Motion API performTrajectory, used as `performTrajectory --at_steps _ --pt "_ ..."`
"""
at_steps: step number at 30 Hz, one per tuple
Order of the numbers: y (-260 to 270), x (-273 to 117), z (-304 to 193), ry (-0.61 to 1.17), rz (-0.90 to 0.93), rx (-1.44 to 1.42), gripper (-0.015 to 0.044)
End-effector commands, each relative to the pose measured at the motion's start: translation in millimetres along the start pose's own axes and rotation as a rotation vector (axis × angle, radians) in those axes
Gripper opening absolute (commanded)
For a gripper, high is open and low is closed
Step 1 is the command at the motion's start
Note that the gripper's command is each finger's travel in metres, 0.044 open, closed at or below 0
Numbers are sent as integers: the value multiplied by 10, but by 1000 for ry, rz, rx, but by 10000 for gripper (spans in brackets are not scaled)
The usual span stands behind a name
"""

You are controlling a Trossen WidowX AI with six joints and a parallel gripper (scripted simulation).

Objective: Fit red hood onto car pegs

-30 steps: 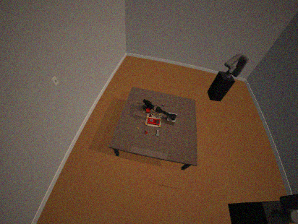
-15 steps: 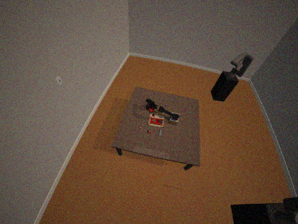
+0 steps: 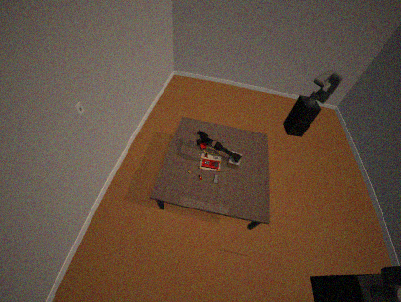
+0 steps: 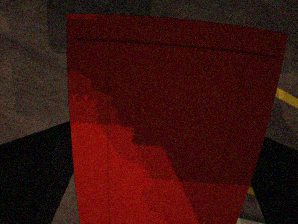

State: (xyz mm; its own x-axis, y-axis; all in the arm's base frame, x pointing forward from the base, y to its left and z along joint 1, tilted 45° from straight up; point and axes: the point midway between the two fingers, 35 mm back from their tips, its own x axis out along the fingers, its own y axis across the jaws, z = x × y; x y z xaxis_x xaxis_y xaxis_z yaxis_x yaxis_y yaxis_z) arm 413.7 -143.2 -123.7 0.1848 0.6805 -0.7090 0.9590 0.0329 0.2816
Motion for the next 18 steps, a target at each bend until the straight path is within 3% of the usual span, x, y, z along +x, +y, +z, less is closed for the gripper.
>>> performTrajectory --at_steps 1,18 --pt "32 -157 14 -11 7 -11 0" --pt "29 -492 14 -12 6 -10 0"
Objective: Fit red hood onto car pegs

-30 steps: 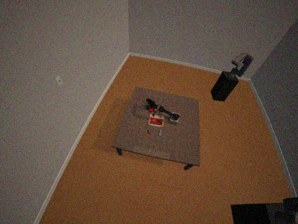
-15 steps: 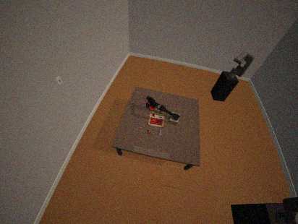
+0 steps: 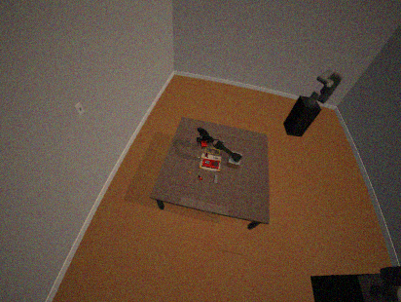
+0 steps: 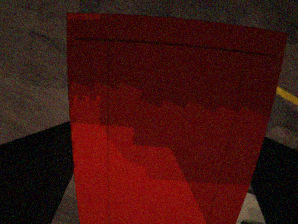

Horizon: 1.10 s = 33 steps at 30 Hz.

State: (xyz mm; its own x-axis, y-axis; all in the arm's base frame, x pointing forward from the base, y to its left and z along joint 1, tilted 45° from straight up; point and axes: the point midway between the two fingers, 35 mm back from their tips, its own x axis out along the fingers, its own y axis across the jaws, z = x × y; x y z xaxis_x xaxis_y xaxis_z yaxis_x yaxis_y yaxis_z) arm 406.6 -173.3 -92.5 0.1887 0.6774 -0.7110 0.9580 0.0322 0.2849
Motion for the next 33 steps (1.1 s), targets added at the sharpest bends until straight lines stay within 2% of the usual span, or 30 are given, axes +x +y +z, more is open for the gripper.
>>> performTrajectory --at_steps 1,33 --pt "2 -1 -5 0 0 -3 0" --pt "199 -89 -1000 -8 -4 -529 0"
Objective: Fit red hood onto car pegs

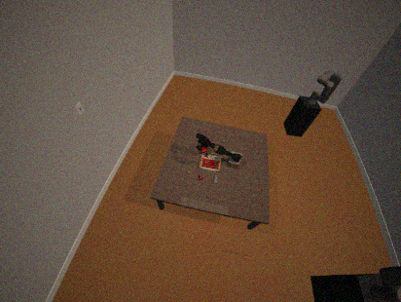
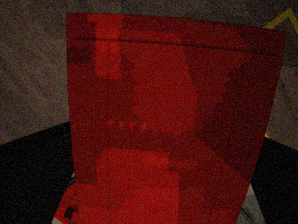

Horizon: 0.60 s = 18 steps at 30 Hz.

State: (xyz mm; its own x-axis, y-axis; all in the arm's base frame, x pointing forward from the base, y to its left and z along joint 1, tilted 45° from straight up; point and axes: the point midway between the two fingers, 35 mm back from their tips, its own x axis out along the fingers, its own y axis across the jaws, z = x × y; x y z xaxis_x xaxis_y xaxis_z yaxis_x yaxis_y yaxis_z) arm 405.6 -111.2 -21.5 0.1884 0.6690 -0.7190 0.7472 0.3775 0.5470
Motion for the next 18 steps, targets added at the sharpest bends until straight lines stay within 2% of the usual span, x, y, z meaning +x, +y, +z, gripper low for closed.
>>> performTrajectory --at_steps 1,18 --pt "42 -6 -111 1 2 -58 0" --pt "242 -12 -616 1 4 -341 0"
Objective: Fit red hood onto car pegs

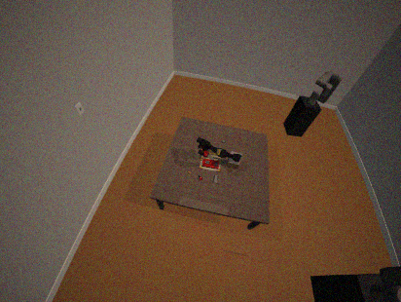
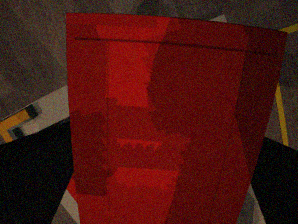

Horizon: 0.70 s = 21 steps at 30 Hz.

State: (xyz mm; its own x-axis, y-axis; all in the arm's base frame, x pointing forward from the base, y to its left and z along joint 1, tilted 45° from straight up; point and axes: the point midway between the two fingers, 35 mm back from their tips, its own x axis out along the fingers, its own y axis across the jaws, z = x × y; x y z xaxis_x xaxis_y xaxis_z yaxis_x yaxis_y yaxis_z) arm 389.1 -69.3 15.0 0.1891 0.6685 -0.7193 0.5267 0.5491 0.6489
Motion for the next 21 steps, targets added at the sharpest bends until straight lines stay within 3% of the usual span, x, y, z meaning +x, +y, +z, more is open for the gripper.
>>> performTrajectory --at_steps 1,21 --pt "46 2 -106 2 5 -59 0" --pt "264 31 -647 3 16 -389 0"
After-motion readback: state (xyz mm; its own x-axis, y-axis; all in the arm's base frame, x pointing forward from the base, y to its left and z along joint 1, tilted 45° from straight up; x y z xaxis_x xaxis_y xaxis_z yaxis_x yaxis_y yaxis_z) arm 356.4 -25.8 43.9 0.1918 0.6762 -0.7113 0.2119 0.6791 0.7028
